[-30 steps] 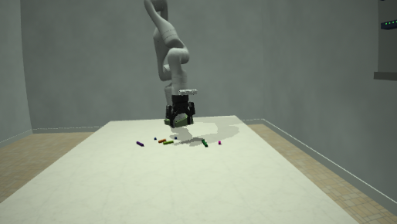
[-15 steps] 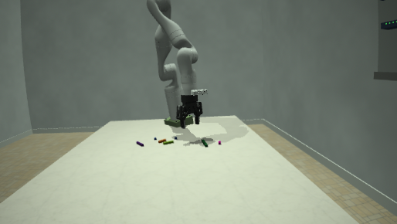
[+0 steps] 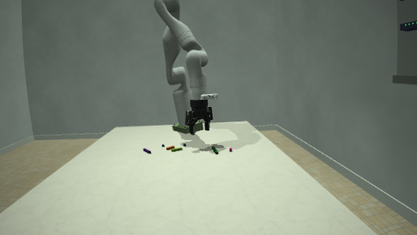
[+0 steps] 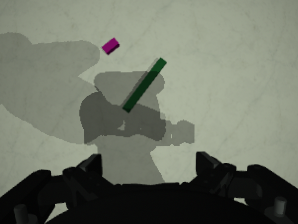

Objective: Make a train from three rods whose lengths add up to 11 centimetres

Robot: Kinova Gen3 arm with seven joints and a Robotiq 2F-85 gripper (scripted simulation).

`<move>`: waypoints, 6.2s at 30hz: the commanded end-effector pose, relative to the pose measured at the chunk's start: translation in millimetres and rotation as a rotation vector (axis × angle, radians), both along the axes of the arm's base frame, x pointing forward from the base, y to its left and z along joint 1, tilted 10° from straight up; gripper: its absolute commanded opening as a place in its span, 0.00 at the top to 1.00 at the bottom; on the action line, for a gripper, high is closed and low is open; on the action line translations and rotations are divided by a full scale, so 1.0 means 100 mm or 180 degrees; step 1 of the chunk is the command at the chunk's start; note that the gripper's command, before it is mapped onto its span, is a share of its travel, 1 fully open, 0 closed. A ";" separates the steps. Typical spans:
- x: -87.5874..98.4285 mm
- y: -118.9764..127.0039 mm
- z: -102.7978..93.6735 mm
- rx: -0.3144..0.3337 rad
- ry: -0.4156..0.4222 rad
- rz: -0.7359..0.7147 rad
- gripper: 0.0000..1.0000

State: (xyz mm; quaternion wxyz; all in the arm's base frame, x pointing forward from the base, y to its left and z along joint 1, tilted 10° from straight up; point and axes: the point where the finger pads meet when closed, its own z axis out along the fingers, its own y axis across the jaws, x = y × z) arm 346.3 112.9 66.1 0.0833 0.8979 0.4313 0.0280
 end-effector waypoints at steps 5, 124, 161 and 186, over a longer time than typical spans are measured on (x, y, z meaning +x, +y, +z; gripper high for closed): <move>0.00 0.00 0.00 0.0002 -0.0004 0.0001 0.00; -0.24 -1.01 0.08 0.0662 -0.0719 -0.5983 0.00; -0.25 -1.22 0.14 0.0923 -0.0941 -0.7382 0.00; -0.25 -1.22 0.14 0.0923 -0.0941 -0.7382 0.00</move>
